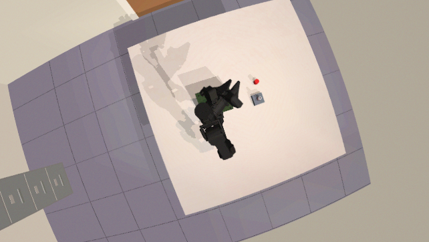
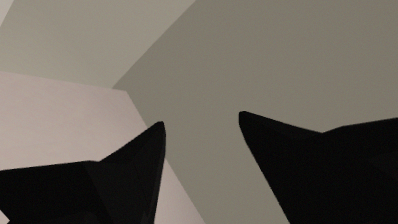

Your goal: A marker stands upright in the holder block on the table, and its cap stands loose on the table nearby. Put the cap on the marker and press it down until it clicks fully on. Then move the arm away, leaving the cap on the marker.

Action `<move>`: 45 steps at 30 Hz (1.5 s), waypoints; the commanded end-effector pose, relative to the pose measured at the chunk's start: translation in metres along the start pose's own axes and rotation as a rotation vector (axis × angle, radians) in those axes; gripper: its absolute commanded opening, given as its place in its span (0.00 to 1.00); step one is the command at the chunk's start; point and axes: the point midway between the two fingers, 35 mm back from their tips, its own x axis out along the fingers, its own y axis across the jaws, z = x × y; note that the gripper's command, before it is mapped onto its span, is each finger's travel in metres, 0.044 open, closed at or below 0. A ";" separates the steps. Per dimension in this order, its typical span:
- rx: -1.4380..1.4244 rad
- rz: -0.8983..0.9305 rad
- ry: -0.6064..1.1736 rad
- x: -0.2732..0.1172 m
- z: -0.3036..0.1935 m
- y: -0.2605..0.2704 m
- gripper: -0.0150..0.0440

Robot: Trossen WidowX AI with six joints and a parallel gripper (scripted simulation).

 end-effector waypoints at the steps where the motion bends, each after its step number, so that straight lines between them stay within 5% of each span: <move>1: 0.076 0.068 0.111 0.043 -0.012 0.013 0.68; 12: 0.346 0.211 0.468 0.156 -0.082 0.056 0.68; 23: 0.770 0.395 1.020 0.251 -0.214 0.156 0.68; 31: 0.997 0.483 1.463 0.265 -0.307 0.242 0.68; 45: 1.001 0.483 1.474 0.270 -0.335 0.274 0.68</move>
